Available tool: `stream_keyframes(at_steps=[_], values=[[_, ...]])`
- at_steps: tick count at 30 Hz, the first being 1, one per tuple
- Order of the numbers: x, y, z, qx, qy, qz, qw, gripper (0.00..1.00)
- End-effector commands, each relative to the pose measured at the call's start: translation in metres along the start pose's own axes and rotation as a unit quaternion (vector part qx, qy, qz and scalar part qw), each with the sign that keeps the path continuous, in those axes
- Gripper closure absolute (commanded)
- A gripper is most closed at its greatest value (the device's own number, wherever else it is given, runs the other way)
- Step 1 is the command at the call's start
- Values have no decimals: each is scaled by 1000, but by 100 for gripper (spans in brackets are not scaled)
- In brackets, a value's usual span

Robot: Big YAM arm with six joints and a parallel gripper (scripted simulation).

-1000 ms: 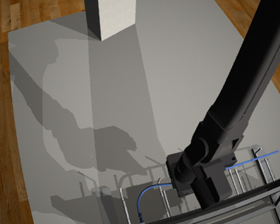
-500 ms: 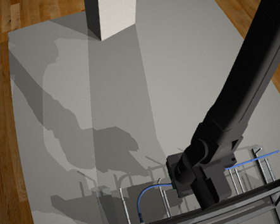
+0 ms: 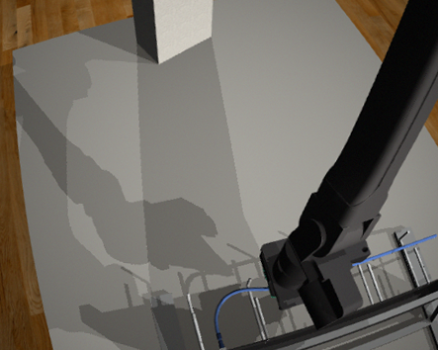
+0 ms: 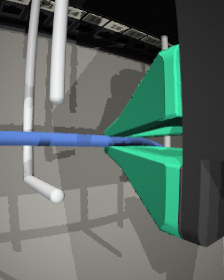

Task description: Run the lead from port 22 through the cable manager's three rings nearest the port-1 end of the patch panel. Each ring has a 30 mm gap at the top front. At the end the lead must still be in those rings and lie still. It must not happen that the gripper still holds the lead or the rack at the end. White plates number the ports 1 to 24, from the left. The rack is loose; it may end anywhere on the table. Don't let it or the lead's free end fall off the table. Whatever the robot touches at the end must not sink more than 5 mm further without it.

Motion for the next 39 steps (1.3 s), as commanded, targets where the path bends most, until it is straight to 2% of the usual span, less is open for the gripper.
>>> stream_keyframes(at_steps=[1, 3, 4, 6, 14, 30, 39], values=[[2, -9, -2, 2, 3, -3, 1000, 100], [2, -9, -2, 2, 3, -3, 1000, 100], [0, -13, -1, -1, 2, -12, 1000, 100], [1, -12, -3, 2, 4, -3, 1000, 100], [-2, -25, -11, 3, 8, -6, 1000, 100], [-3, -47, -11, 0, 7, -9, 1000, 100], [-3, -51, -11, -1, 7, -10, 1000, 100]])
Point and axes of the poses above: the point where the finger pads meet when closed, its own x axis out along the fingers, its own y axis across the jaws, z = x × y, the point moved 10 cm from there along -x, back along the fingers, and after that the axes turned 1 degree about x, right-handed, at the moved point
